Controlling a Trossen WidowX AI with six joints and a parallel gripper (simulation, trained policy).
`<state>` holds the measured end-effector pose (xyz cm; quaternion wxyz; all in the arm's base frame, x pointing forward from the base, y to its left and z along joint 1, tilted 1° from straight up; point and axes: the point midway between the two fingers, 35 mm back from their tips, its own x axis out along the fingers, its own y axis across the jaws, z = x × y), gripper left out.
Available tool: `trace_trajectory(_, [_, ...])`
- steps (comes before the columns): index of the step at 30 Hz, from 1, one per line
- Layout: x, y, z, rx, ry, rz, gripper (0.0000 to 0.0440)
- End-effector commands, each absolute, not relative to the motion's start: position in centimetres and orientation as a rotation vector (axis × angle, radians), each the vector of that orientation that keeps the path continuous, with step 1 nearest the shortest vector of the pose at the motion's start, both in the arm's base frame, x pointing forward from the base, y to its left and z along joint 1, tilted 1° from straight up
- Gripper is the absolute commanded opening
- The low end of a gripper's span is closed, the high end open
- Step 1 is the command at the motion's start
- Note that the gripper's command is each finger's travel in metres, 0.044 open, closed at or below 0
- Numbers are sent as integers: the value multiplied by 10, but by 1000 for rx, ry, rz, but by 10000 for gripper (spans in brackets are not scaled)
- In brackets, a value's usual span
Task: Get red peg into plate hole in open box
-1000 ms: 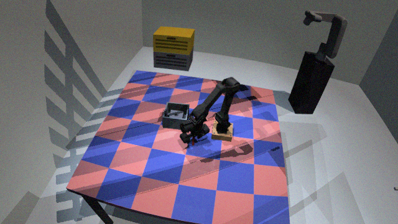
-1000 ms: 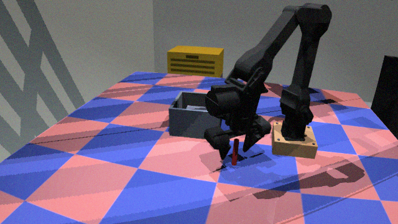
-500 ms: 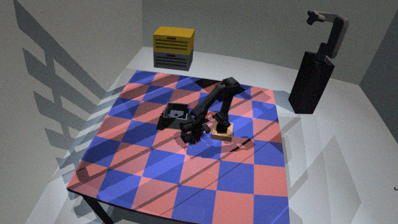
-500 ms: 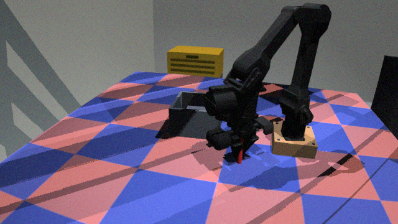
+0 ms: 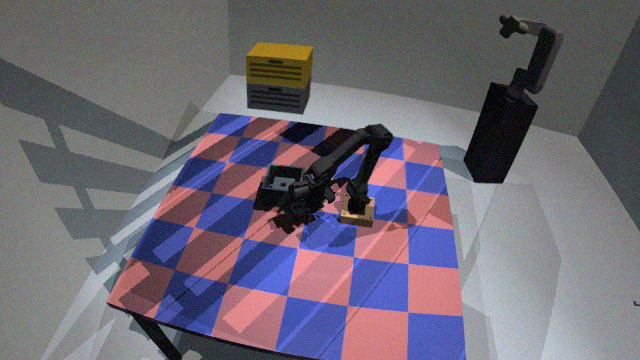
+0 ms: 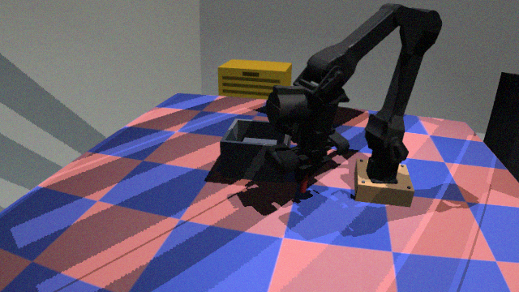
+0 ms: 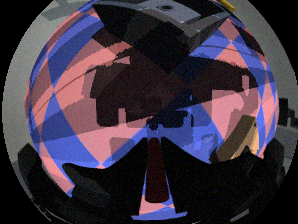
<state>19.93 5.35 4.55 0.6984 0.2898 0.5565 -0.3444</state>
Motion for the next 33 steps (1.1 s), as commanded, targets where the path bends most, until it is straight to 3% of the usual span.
trace_trajectory(1, [207,46,61,612,1204,-750,0])
trace_trajectory(17, [240,8,114,554,1112,-754,0])
trace_trajectory(33, [266,-47,125,602,1067,-831,0])
